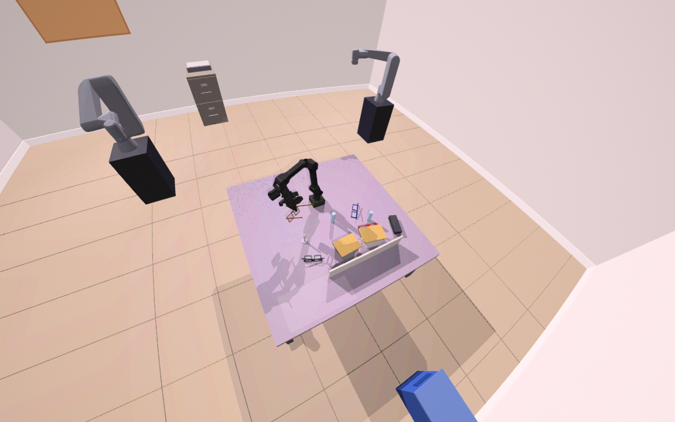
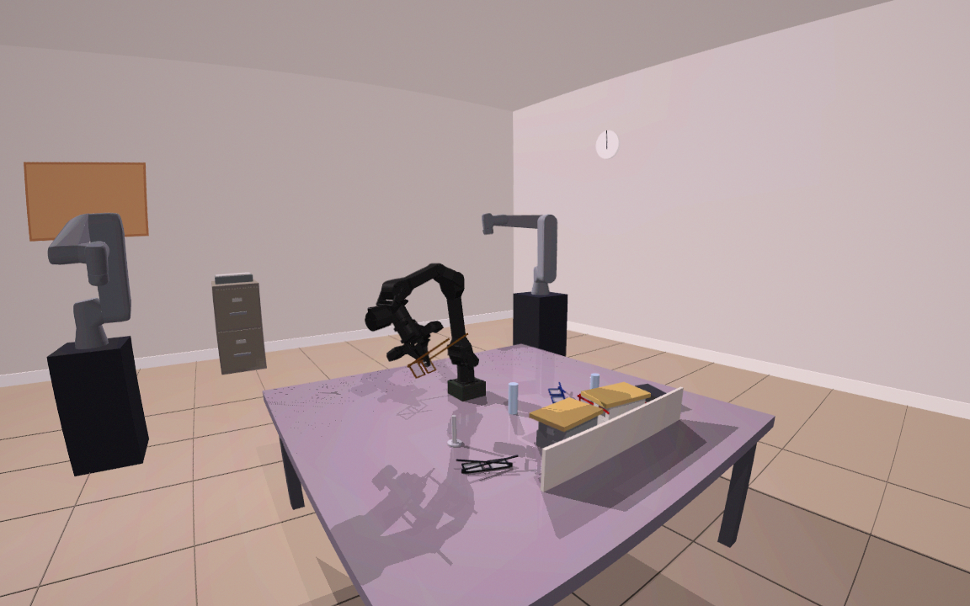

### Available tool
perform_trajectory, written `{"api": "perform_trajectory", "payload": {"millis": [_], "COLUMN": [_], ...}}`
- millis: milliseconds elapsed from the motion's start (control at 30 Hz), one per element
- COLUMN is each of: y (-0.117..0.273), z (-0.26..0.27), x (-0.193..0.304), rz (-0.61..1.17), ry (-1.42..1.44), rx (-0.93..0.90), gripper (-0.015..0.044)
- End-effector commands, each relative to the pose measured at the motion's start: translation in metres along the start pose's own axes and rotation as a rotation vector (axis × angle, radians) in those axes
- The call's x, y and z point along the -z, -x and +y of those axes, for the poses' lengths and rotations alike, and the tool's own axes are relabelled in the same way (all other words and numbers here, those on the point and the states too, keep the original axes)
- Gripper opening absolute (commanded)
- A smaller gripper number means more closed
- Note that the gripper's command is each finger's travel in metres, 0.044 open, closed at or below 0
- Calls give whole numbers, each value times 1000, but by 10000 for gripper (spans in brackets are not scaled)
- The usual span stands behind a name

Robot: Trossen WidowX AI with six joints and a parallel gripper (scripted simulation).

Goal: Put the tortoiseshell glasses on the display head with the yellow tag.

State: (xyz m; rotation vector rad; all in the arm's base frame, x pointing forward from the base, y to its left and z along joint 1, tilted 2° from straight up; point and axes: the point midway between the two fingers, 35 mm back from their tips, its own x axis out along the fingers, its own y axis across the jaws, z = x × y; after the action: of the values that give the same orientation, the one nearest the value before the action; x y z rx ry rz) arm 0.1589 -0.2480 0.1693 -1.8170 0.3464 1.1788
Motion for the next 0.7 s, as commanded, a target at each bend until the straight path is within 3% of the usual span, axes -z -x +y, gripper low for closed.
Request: {"api": "perform_trajectory", "payload": {"millis": [0, 667], "y": [8, 13], "z": [-9, -11], "x": [-17, -18], "rz": [49, 69], "ry": [-205, -229], "rx": [111, 123], "gripper": [0, 0]}}
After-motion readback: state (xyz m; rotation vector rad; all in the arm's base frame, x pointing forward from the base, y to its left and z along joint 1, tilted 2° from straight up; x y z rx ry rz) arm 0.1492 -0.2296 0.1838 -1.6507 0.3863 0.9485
